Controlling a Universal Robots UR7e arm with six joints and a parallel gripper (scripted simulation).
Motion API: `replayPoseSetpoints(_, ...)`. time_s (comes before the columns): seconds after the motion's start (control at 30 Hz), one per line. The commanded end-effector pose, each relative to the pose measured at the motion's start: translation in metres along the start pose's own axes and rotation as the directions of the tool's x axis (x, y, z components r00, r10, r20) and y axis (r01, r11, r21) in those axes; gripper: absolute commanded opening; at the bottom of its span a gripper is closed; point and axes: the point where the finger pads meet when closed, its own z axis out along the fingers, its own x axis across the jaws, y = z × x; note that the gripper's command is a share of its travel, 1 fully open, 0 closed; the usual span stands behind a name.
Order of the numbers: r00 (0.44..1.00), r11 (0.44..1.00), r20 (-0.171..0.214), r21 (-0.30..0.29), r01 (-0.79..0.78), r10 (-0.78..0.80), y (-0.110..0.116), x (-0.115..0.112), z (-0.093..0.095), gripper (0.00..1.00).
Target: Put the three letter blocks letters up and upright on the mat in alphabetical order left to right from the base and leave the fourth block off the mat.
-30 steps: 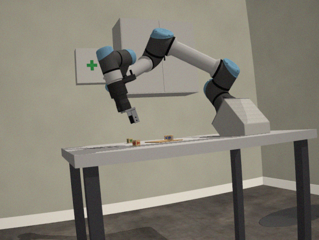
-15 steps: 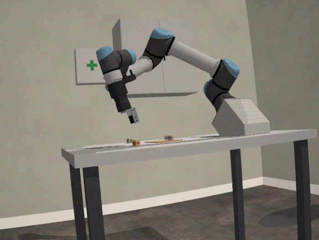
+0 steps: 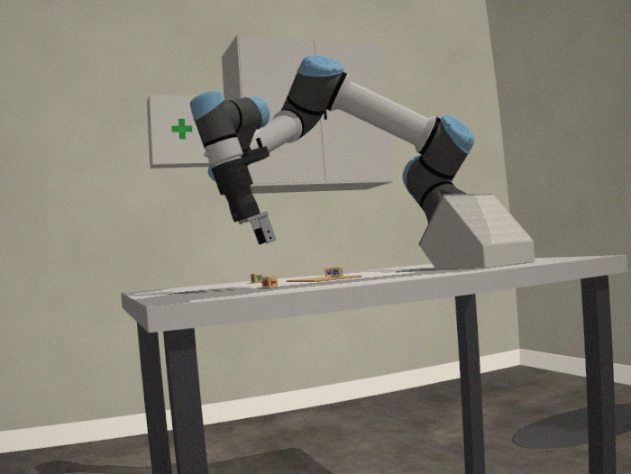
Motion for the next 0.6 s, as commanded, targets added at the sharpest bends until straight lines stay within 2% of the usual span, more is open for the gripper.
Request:
replayPoseSetpoints(0.0,1.000,1.000,0.000,-0.001,-0.001,0.001,0.001,0.000,0.000,1.00)
replayPoseSetpoints(0.27,1.000,1.000,0.000,0.000,-0.001,0.001,-0.006,-0.009,0.001,1.00)
replayPoseSetpoints(0.57,1.000,1.000,0.000,0.000,-0.001,0.001,-0.030,-0.032,0.006,1.00)
